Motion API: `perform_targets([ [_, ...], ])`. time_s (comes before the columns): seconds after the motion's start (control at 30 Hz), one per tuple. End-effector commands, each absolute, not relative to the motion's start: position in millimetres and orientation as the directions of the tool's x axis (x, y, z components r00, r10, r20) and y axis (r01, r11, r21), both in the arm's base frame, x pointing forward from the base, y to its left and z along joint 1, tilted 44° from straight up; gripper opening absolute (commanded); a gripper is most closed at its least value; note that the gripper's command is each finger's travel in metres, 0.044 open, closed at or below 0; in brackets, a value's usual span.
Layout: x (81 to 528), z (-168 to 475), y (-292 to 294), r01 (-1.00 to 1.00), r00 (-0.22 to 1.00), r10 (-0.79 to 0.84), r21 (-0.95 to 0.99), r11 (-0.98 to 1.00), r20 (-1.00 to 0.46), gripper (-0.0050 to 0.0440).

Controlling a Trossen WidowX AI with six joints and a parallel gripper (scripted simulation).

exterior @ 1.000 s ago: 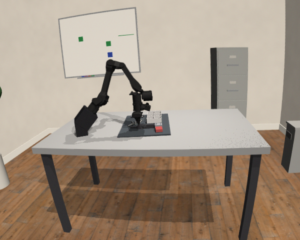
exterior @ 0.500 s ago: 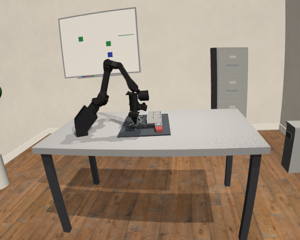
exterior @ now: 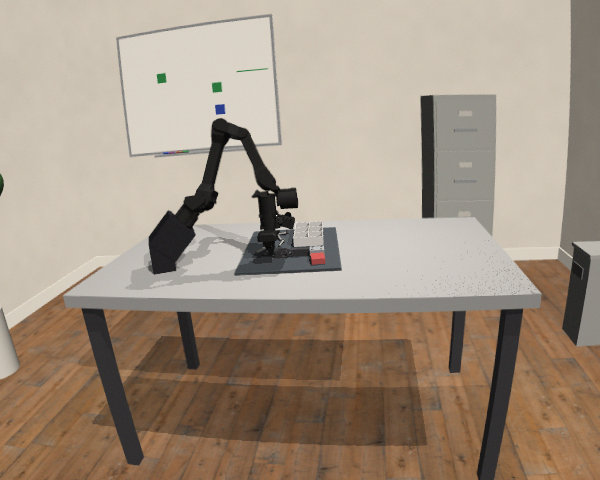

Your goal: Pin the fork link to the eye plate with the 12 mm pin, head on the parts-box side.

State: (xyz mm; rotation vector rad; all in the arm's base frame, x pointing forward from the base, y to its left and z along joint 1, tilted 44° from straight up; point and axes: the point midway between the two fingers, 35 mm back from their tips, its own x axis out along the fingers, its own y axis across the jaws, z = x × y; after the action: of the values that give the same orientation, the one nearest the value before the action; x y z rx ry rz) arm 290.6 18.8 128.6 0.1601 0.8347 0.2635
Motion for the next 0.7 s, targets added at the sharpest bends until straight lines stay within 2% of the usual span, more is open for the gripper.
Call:
perform_targets([
  [0.0,290.8,123.3,19.9,-0.164,0.634,0.293,0.246,0.955,-0.716,0.01],
  [0.67,290.8,123.3,19.9,-0.164,0.634,0.293,0.246,0.955,-0.716,0.01],
])
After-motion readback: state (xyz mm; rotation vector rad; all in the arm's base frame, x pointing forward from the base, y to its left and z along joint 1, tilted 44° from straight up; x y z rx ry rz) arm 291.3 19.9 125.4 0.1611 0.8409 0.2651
